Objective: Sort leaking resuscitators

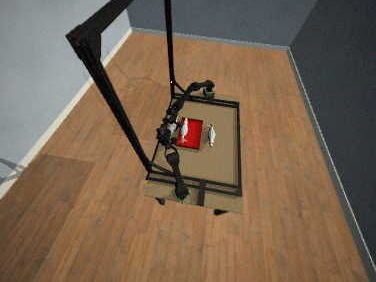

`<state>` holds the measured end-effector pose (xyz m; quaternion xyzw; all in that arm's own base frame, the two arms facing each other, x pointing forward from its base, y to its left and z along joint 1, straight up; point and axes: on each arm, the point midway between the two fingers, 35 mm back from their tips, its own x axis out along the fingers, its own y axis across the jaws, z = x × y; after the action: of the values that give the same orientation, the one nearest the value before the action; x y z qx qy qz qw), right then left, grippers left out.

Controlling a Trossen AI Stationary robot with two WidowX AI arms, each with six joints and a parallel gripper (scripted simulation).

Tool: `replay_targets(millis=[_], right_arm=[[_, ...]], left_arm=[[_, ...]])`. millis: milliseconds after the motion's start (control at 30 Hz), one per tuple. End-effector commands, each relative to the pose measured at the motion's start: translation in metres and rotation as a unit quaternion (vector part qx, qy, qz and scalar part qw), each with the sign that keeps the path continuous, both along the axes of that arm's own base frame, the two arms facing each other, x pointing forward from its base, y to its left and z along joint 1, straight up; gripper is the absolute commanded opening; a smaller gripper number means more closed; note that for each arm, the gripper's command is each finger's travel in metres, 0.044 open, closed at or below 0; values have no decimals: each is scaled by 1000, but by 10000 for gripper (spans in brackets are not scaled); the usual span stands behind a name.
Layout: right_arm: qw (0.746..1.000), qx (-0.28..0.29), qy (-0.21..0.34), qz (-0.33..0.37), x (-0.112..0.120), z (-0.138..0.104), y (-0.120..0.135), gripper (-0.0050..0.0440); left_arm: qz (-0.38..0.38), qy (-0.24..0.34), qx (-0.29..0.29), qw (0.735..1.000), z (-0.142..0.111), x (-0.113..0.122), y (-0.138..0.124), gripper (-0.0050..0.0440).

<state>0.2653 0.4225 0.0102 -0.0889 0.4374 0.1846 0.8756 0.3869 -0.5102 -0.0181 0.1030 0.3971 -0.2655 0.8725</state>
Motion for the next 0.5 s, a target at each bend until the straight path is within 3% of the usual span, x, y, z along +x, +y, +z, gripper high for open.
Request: replay_targets(millis=[0, 33, 467], right_arm=[[1000, 0, 0, 0, 0, 0, 0, 0], [1000, 0, 0, 1, 0, 0, 0, 440], [1000, 0, 0, 1, 0, 0, 0, 440]], left_arm=[[0, -1, -2, 1000, 1, 1, -1, 440], [0, -1, -1, 1000, 1, 1, 0, 440], [0, -1, -1, 1000, 1, 1, 0, 440]])
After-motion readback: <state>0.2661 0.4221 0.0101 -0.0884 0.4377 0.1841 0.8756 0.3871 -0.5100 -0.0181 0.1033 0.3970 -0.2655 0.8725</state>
